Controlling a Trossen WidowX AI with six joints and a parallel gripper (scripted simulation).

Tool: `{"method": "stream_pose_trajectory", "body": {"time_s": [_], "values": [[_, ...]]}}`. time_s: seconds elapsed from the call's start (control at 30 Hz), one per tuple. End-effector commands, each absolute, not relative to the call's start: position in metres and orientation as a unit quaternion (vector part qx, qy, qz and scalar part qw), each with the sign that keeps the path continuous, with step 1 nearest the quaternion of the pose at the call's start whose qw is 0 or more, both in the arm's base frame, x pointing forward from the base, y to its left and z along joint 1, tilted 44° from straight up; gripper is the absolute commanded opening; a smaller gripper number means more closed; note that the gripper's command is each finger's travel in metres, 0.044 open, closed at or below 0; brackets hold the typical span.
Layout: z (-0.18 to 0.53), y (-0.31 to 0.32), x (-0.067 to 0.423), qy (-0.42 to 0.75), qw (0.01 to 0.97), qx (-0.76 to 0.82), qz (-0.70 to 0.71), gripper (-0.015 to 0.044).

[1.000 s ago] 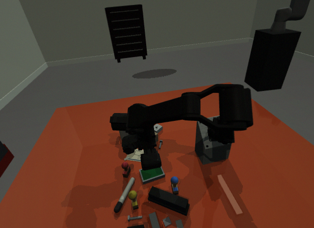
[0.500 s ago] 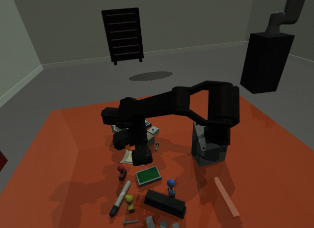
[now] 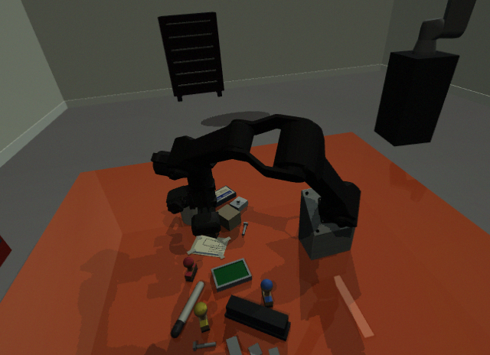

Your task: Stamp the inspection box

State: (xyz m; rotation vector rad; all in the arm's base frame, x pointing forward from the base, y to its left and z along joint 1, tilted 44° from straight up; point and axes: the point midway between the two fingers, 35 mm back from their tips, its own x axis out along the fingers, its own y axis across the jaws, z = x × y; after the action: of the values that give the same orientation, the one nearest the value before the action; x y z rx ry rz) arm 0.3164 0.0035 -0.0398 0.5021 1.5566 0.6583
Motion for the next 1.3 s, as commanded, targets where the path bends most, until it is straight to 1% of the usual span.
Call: {"method": "stream_pose_trajectory", "body": {"time_s": [0.0, 0.23, 1.27], "values": [[-0.055, -0.010, 0.321, 0.684, 0.634, 0.222, 0.285, 0.0000], [-0.067, -0.021, 0.324, 0.685, 0.633, 0.225, 0.283, 0.0000], [-0.082, -0.008, 0.324, 0.684, 0.634, 0.225, 0.282, 0.0000]]}}
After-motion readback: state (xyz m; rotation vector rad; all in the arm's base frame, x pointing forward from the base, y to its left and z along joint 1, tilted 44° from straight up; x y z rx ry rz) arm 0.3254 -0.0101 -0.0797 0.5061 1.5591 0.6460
